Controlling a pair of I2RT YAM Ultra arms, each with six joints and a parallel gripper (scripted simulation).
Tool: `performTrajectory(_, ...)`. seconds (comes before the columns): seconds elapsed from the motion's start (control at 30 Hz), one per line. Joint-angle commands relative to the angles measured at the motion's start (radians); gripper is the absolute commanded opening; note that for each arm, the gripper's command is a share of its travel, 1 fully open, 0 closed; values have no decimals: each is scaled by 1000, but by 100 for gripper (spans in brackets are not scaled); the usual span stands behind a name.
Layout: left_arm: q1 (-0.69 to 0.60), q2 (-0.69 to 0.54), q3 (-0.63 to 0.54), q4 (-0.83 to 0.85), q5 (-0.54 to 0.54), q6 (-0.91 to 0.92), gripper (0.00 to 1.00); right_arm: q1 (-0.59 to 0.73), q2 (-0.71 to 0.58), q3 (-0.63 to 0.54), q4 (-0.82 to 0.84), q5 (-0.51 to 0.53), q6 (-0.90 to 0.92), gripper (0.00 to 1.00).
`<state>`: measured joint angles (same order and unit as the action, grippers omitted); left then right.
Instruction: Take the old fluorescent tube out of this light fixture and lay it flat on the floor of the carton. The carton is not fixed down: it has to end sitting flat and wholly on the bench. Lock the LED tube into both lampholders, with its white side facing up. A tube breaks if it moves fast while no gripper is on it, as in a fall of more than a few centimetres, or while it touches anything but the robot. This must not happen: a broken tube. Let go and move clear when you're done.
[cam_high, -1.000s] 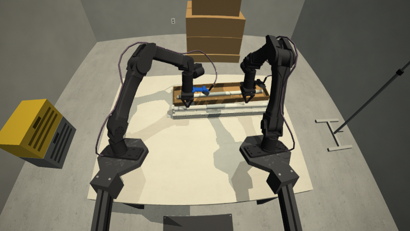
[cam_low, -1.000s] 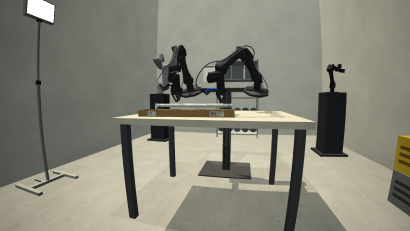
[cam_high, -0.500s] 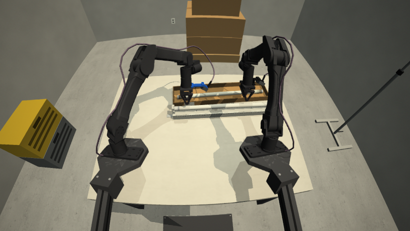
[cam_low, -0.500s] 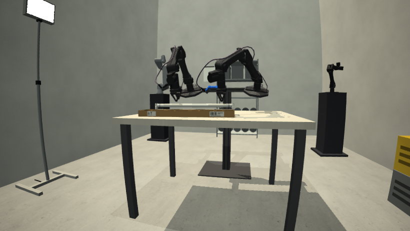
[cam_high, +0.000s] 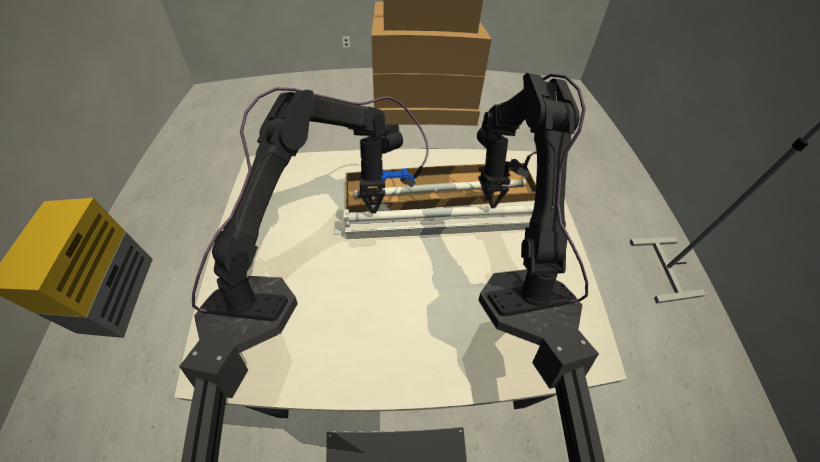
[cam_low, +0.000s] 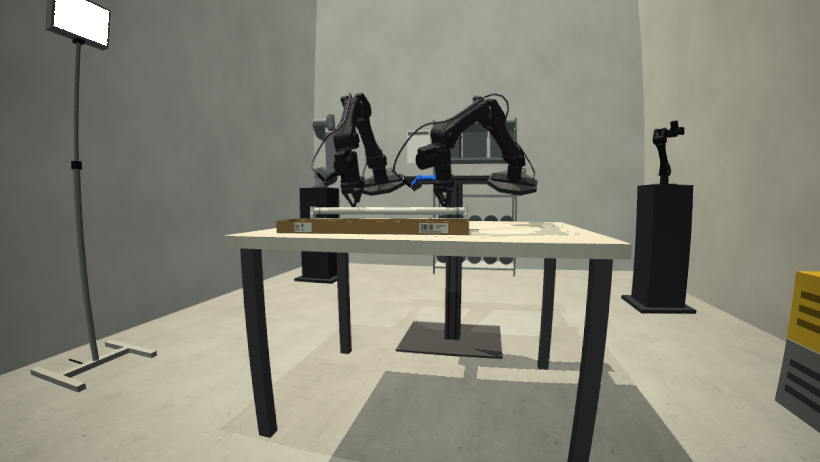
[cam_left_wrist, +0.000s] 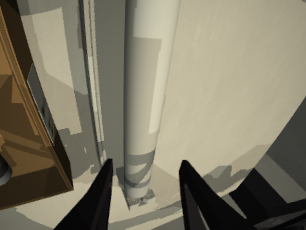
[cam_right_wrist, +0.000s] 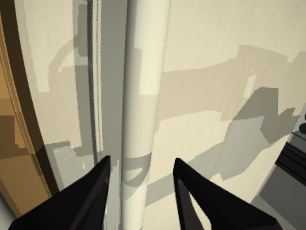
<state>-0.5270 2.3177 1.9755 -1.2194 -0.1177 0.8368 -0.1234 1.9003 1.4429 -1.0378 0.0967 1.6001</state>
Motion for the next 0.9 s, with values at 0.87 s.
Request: performTrajectory(0.87,2,-17,-71,155,3,21,11,-5,3,-45,143,9,0,49)
